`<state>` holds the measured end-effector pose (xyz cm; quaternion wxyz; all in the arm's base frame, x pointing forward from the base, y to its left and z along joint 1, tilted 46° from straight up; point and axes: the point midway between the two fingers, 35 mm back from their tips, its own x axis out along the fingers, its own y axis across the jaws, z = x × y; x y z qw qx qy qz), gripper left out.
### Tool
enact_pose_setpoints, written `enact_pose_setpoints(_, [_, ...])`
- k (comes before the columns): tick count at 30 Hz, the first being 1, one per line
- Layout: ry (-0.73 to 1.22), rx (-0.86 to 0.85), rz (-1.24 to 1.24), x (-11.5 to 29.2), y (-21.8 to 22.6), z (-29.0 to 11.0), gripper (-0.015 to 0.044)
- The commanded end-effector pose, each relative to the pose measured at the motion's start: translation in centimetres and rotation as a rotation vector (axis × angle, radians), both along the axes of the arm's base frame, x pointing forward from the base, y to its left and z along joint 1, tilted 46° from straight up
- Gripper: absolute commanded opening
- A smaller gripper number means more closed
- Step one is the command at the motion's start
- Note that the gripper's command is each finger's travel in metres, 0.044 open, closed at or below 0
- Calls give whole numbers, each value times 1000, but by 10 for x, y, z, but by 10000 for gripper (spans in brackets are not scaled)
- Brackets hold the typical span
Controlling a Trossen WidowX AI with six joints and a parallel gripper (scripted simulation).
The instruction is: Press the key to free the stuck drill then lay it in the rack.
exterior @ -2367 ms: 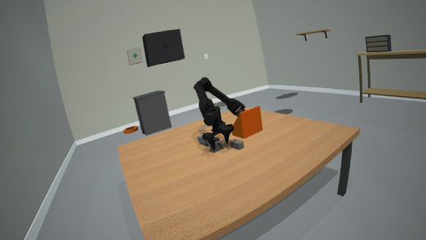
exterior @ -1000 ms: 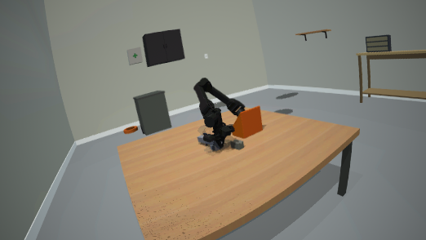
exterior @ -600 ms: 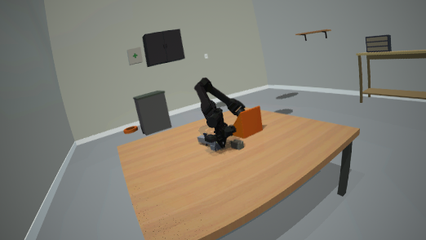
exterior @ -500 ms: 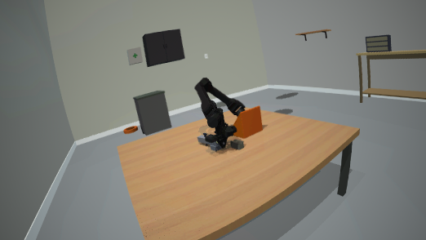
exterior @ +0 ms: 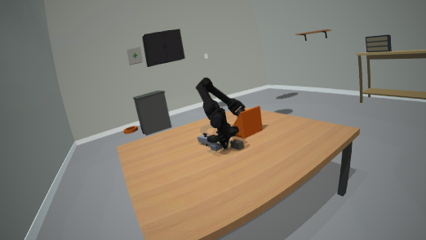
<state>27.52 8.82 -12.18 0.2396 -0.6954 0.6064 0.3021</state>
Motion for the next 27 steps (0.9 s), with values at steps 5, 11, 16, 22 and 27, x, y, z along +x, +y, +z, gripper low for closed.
enact_pose_setpoints(5, [0,0,-1,0,-1,1,210])
enact_pose_setpoints(11, [3,-3,-3,0,-3,1,368])
enact_pose_setpoints(16, [5,-4,-5,1,-5,2,440])
enact_pose_setpoints(22, [5,-5,-5,1,-8,3,440])
enact_pose_setpoints(27, [6,-5,-5,1,-10,3,440])
